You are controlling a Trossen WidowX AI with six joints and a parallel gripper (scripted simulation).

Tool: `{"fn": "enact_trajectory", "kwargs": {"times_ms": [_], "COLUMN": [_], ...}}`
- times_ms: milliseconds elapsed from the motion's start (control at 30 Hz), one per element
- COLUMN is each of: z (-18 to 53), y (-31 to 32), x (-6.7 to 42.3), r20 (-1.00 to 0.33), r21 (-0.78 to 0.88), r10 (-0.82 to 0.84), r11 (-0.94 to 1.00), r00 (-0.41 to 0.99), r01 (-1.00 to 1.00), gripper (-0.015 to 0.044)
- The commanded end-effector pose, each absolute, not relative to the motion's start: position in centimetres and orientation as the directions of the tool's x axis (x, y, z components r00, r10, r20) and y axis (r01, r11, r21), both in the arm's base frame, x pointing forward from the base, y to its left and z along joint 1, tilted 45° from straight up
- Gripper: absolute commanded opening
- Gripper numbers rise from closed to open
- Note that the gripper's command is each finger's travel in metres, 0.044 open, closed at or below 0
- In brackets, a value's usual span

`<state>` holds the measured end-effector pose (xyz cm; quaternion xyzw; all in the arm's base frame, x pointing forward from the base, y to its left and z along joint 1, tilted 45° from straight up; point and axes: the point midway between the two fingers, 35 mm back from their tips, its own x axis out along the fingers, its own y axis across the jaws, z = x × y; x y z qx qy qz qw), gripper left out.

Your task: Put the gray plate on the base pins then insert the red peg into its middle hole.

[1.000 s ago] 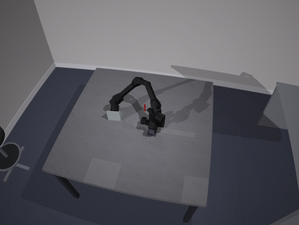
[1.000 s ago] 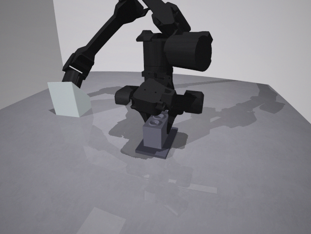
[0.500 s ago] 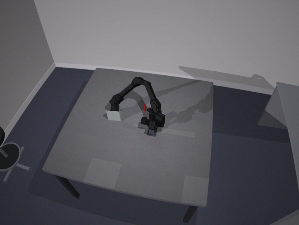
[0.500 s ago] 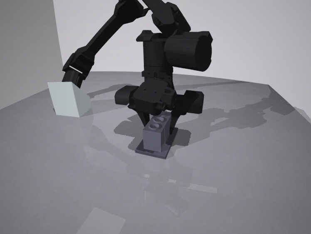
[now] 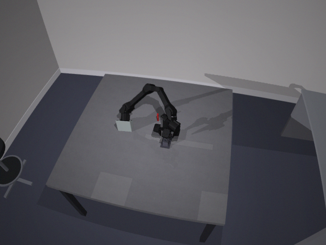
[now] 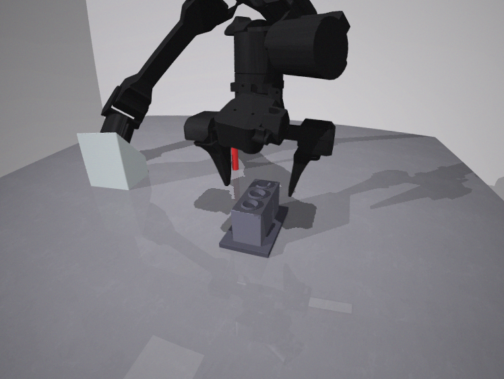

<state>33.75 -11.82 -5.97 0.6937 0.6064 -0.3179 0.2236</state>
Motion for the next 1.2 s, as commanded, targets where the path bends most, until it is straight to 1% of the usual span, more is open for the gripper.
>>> {"fn": "enact_trajectory", "kwargs": {"times_ms": [0,133,333,600,867,933,1167], "z": [-1.4,-0.6,0.1,8.3,13.1,13.6,13.8], "y": [-16.5,-17.4,-16.9,-9.4,-2.6,-1.7,-1.1], "x": [33.3,33.2,33.3,31.2,25.7,24.7,24.9], "r20": [-0.719,-0.717,-0.718,-0.719,-0.712,-0.711,-0.711], "r21": [-0.062,-0.063,-0.05,0.108,0.252,0.273,0.276], "r10": [0.691,0.692,0.692,0.691,0.698,0.7,0.7], "r11": [-0.174,-0.174,-0.161,0.004,0.158,0.181,0.184], "r00": [0.077,0.076,0.076,0.075,0.072,0.071,0.071], "r01": [0.983,0.983,0.986,0.994,0.955,0.945,0.943], "gripper": [0.044,0.044,0.044,0.044,0.044,0.044,0.044]}}
